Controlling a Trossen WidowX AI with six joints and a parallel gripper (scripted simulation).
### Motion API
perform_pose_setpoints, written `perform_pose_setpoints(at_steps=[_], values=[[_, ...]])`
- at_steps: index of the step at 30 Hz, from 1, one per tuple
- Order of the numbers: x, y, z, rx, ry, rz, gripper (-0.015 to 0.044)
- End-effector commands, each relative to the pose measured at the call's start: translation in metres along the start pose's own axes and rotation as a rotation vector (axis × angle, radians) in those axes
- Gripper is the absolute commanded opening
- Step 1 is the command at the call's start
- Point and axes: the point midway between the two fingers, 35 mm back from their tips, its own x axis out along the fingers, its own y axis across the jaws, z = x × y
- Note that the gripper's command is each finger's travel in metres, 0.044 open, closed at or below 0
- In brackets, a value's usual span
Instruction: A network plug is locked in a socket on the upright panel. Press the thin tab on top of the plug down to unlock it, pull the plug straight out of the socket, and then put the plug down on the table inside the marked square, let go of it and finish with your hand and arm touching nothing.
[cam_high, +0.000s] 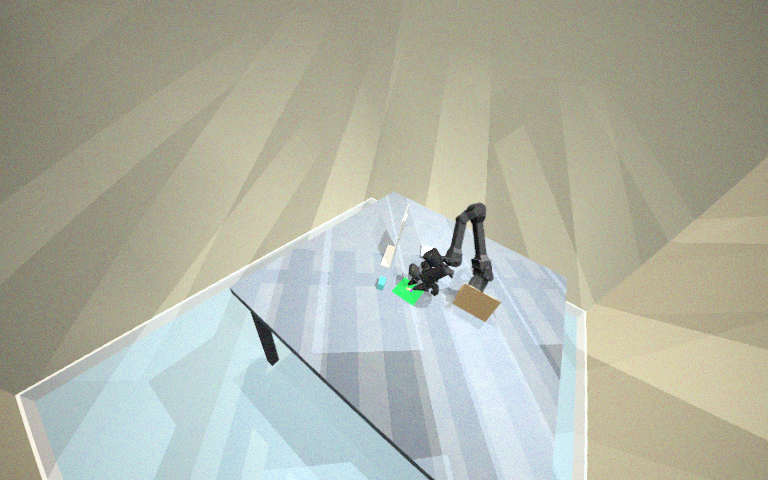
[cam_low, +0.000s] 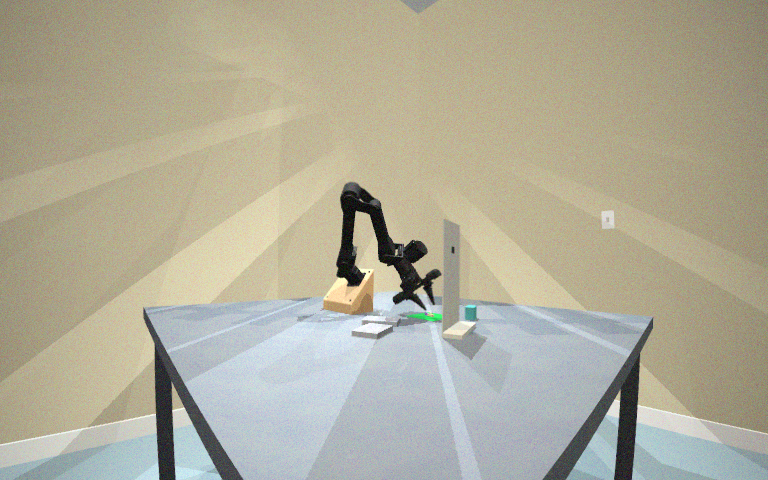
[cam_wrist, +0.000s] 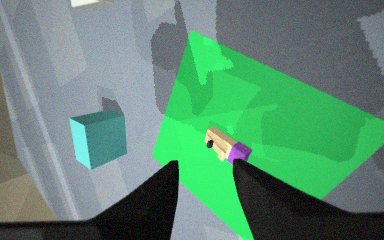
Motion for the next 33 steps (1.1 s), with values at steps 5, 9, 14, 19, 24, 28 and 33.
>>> perform_pose_setpoints(at_steps=[5,9,14,19,24,28,33], values=[[-0.009,0.0,0.0,0.004,-0.004,-0.002,0.0156],[-0.013,0.0,0.0,0.004,-0.004,-0.002,0.0156],[-0.015,0.002,-0.001,0.004,-0.002,-0.002,0.0156],[-0.019,0.006,-0.002,0.004,0.0,-0.002,0.0156],[-0.023,0.01,-0.003,0.005,0.002,-0.003,0.0156],[-0.026,0.013,-0.003,0.005,0.003,-0.003,0.0156],[-0.03,0.017,-0.004,0.005,0.004,-0.003,0.0156]])
